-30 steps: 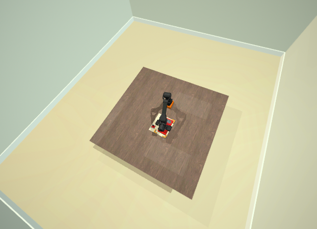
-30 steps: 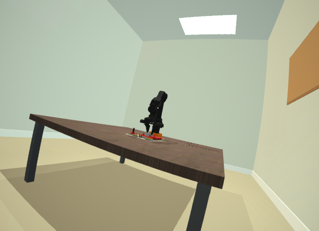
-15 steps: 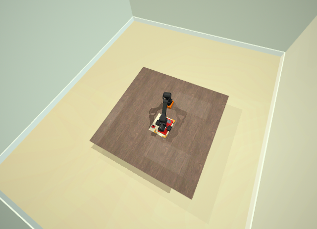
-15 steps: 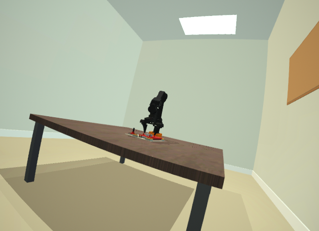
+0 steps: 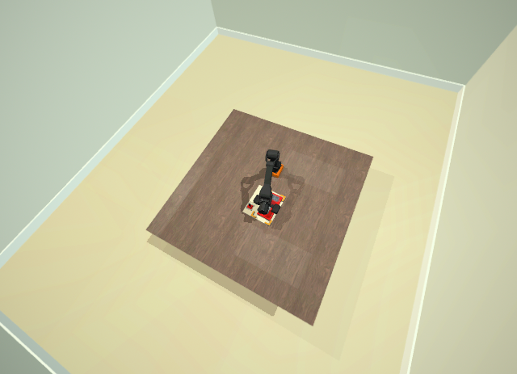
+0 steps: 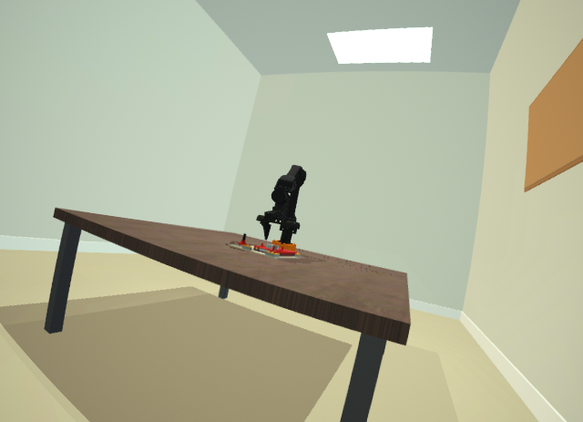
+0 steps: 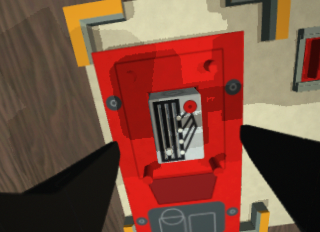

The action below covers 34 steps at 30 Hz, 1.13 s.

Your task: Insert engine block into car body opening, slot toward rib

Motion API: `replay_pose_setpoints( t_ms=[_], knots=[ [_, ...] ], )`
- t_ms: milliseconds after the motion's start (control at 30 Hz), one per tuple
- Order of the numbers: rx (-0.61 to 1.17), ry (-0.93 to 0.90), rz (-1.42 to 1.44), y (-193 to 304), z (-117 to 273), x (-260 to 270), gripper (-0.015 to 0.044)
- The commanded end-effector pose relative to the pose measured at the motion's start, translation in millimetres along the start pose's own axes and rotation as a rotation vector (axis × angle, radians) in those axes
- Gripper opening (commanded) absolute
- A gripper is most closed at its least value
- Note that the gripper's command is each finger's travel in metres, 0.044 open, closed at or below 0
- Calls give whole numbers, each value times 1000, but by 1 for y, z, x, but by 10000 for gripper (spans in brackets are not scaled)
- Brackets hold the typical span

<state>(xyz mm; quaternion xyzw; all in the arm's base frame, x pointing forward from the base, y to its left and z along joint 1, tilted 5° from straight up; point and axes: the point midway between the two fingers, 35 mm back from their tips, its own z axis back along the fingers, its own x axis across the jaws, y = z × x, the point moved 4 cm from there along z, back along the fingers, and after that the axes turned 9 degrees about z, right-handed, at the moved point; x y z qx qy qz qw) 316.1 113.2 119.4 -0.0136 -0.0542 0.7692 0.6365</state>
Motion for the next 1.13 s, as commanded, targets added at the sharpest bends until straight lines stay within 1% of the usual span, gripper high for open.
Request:
replay_pose_setpoints(
  t_ms=[0,367,933,1100],
  knots=[
    [3,3,-2,0,0,0,282],
    [3,3,-2,0,0,0,0],
    [3,3,-2,0,0,0,0],
    [3,3,-2,0,0,0,131]
  ],
)
